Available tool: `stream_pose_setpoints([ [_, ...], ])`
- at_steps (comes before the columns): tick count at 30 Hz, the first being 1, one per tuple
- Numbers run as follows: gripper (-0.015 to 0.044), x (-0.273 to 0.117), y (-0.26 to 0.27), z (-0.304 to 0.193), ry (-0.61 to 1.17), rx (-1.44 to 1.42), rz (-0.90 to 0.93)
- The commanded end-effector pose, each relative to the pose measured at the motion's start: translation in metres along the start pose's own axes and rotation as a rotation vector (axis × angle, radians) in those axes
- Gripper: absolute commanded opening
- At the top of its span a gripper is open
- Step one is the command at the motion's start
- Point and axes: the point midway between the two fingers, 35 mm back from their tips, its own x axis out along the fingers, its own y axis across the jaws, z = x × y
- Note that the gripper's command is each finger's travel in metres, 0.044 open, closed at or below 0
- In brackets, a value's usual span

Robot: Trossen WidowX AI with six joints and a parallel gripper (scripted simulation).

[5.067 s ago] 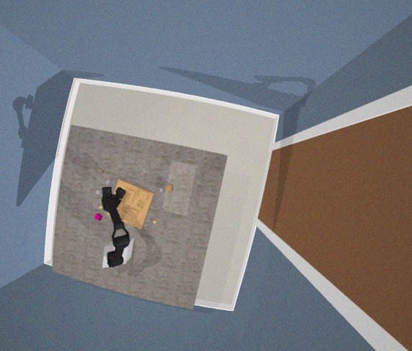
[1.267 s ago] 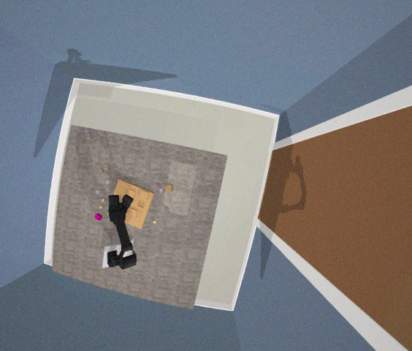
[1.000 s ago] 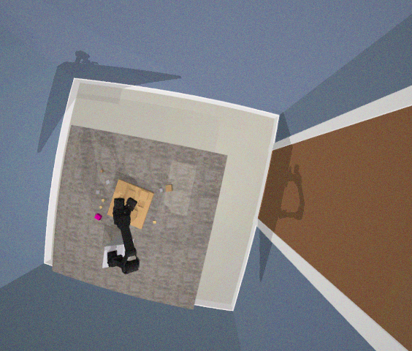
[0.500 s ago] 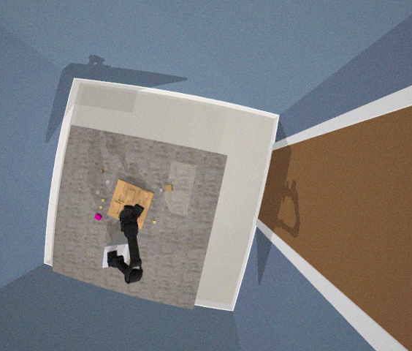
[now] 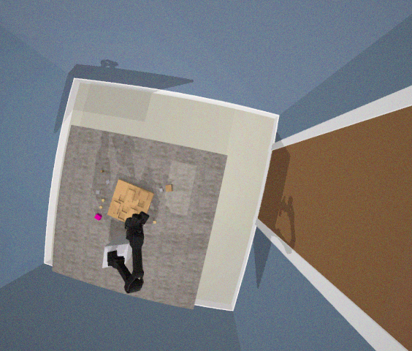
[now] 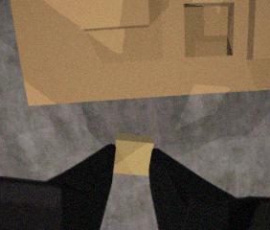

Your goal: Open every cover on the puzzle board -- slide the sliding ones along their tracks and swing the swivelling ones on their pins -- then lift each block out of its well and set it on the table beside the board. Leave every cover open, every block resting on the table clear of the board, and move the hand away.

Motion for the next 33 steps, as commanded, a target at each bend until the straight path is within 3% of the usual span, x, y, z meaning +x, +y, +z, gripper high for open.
stream_pose_setpoints([
  [1, 0.008, 0.001, 0.008, -0.012, 0.009, -0.003, 0.002],
  [22, 0.008, 0.003, 0.063, -0.07, 0.049, -0.006, -0.005],
  [33, 0.008, 0.015, 0.062, -0.07, 0.047, -0.005, -0.003],
])
